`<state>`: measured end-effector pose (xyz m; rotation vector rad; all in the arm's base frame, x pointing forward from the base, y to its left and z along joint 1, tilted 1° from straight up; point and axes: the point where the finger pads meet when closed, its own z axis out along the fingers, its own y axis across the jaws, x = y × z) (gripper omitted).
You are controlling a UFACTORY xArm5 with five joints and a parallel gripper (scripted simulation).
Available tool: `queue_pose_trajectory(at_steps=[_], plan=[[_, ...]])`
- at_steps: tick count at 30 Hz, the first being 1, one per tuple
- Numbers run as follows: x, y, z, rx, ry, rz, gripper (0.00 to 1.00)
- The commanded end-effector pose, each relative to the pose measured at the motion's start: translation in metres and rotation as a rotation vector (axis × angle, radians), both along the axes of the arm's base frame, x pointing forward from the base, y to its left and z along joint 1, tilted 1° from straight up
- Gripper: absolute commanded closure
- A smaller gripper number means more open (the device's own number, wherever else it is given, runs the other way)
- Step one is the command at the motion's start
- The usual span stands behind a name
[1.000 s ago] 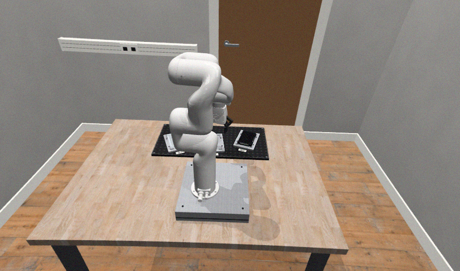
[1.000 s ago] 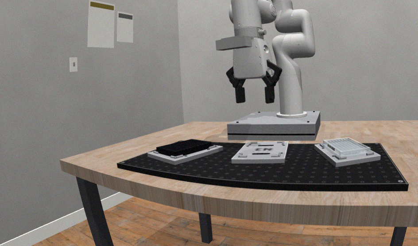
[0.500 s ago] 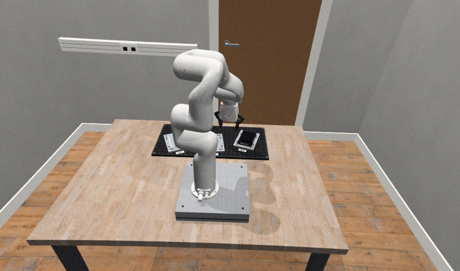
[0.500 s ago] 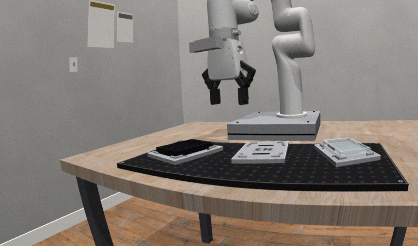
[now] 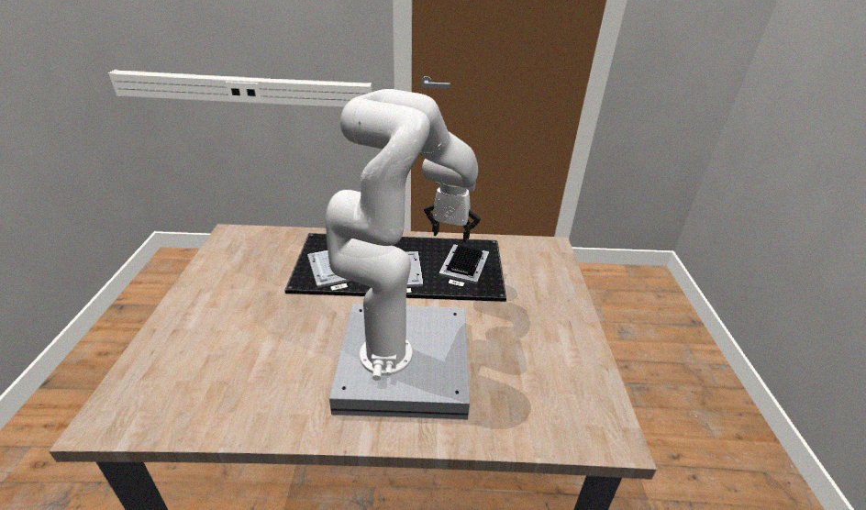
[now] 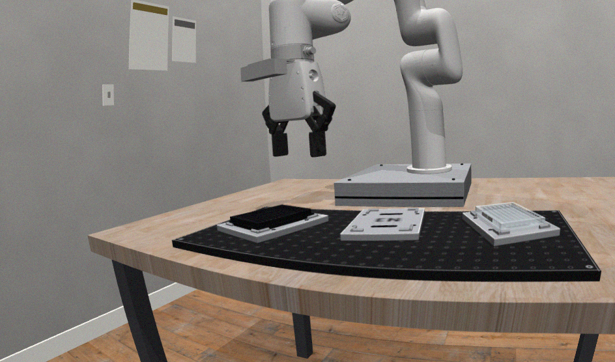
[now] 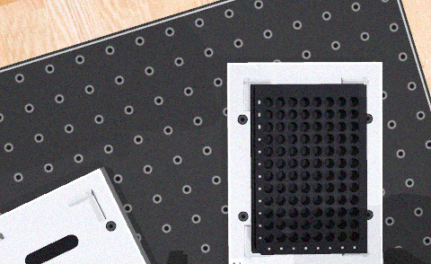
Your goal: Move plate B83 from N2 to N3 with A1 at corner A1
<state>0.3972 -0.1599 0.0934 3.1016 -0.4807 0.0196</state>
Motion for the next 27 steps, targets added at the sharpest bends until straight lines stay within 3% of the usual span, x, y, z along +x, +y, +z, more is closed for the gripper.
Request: queue_pose_trajectory(at_steps=[1,8,22,27], plan=[[0.009,-0.019,0.001,0.003,-0.003,0.0,0.0],[0.023,-0.051,0.001,0.002,-0.004,0.0,0.0],[0.023,-0.052,0.001,0.002,-0.004,0.0,0.0],[0.023,-0.052,-0.007,0.002,-0.004,0.0,0.0]])
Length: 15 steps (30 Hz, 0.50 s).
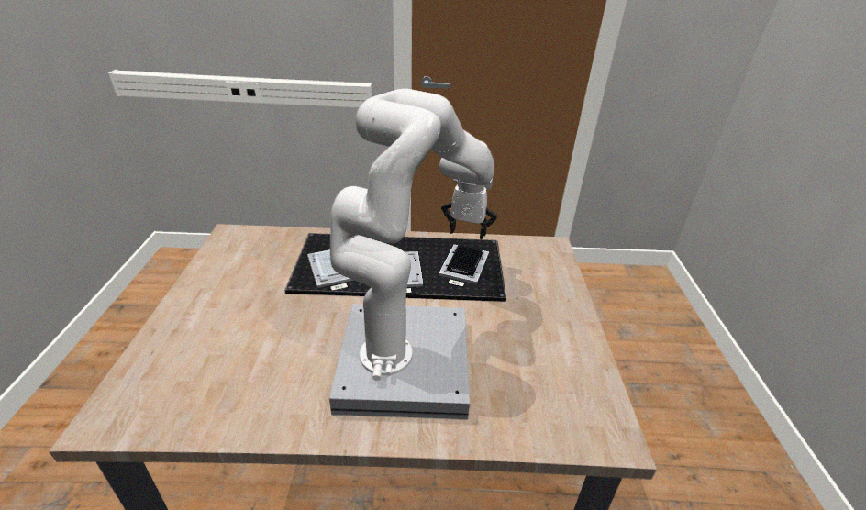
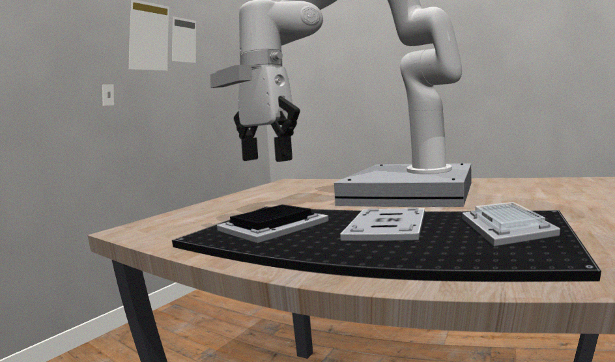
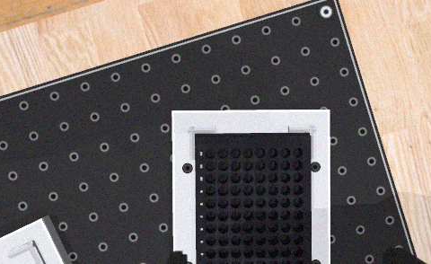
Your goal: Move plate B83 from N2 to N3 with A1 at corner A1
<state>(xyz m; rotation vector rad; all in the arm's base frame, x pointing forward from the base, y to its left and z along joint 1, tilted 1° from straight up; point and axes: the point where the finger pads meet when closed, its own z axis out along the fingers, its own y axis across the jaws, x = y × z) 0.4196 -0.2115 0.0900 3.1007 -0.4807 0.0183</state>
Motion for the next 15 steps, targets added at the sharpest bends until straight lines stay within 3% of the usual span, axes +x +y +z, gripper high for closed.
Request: queue_pose_trajectory(at_steps=[1,15], plan=[[0.001,0.0,-0.004,0.003,-0.004,0.0,0.0],[0.001,0.0,-0.025,0.003,-0.004,0.0,0.0]])
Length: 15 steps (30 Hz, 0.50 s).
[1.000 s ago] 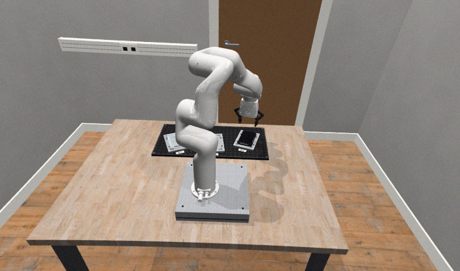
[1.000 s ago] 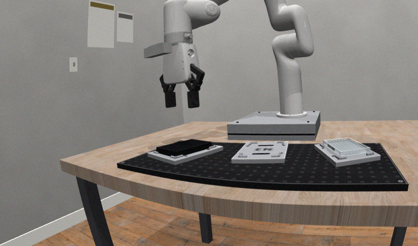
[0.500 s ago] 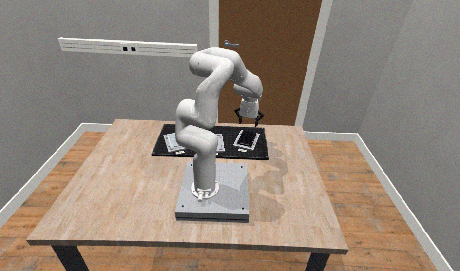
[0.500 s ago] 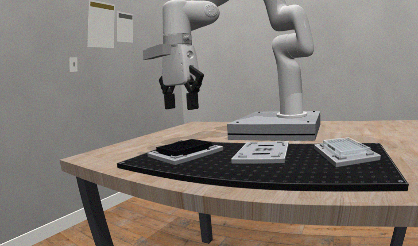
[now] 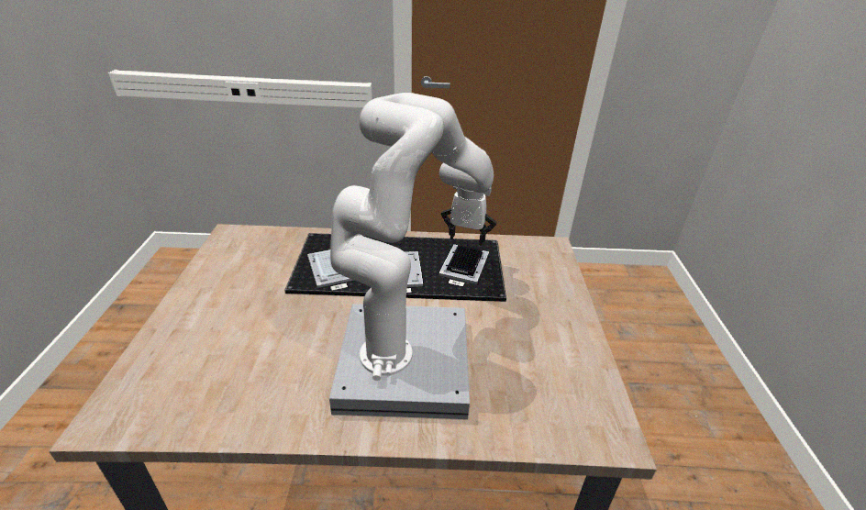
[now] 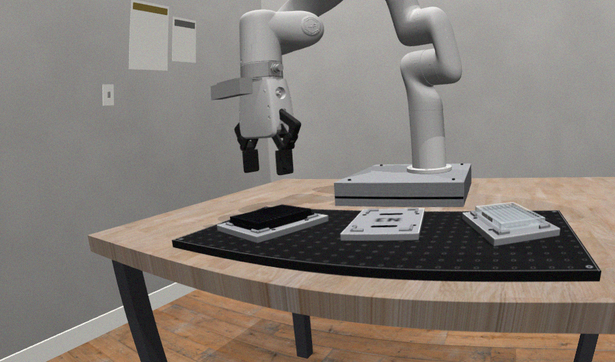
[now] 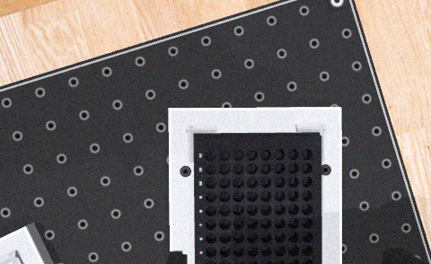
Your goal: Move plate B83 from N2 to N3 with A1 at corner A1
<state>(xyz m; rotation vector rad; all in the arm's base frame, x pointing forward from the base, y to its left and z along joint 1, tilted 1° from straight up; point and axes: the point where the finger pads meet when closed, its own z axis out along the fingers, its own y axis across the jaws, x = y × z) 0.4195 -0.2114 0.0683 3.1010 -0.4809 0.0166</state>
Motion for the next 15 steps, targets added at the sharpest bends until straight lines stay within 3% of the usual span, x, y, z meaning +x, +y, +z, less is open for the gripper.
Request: queue_pose_trajectory(at_steps=[1,15], plan=[[0.001,-0.001,-0.005,0.003,-0.005,0.0,0.0],[0.002,-0.001,-0.025,0.003,-0.005,0.0,0.0]])
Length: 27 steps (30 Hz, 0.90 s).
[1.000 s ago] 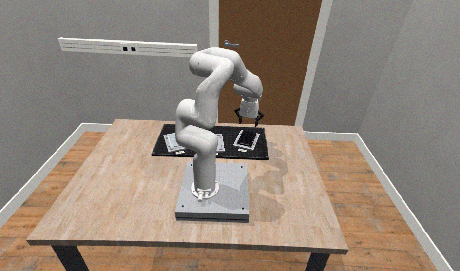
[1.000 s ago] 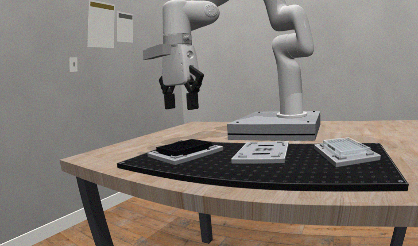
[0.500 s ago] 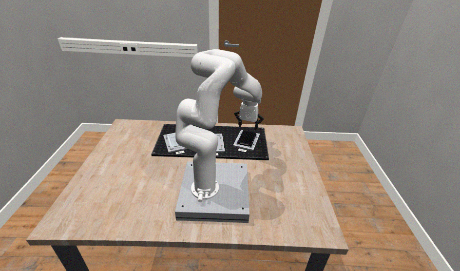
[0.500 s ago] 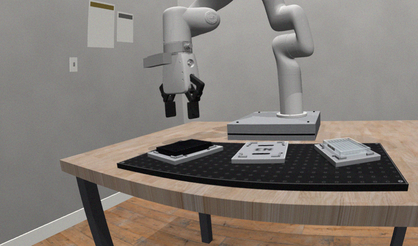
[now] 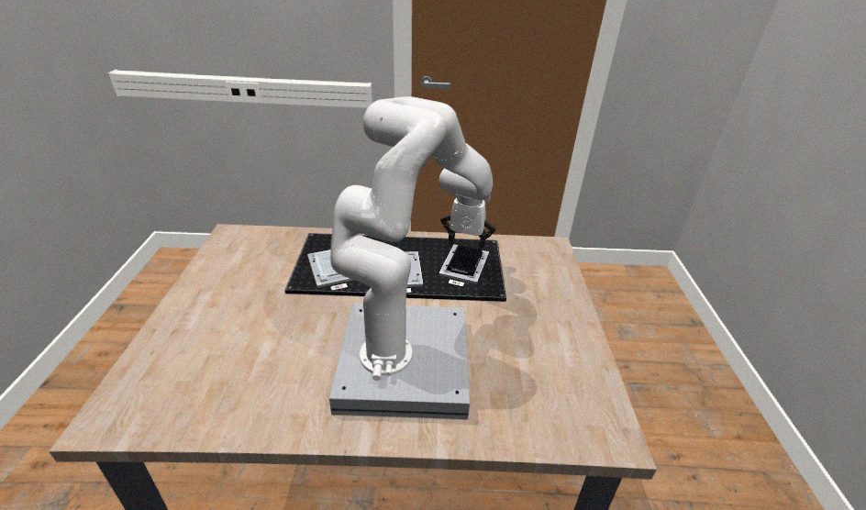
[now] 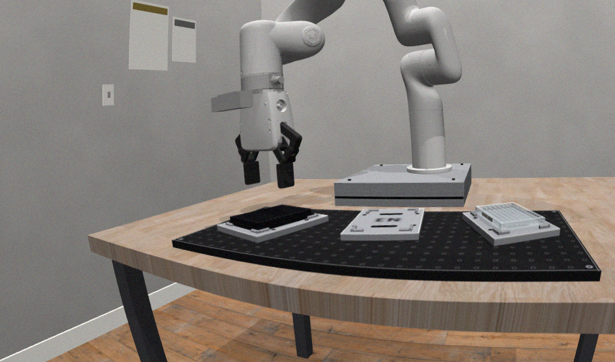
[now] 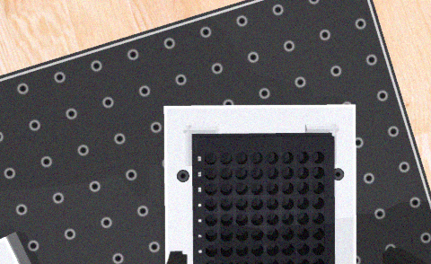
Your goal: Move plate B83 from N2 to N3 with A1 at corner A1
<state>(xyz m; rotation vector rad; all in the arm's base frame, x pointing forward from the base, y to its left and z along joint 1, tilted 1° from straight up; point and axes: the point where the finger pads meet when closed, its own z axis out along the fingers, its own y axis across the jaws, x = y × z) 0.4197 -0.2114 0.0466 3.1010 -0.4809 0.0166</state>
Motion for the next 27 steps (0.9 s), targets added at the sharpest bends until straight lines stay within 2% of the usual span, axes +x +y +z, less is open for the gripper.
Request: queue_pose_trajectory(at_steps=[1,20,27], plan=[[0.001,-0.001,-0.005,0.003,-0.005,0.0,0.0],[0.002,-0.001,-0.034,0.003,-0.005,0.0,0.0],[0.002,-0.001,-0.034,0.003,-0.005,0.0,0.0]])
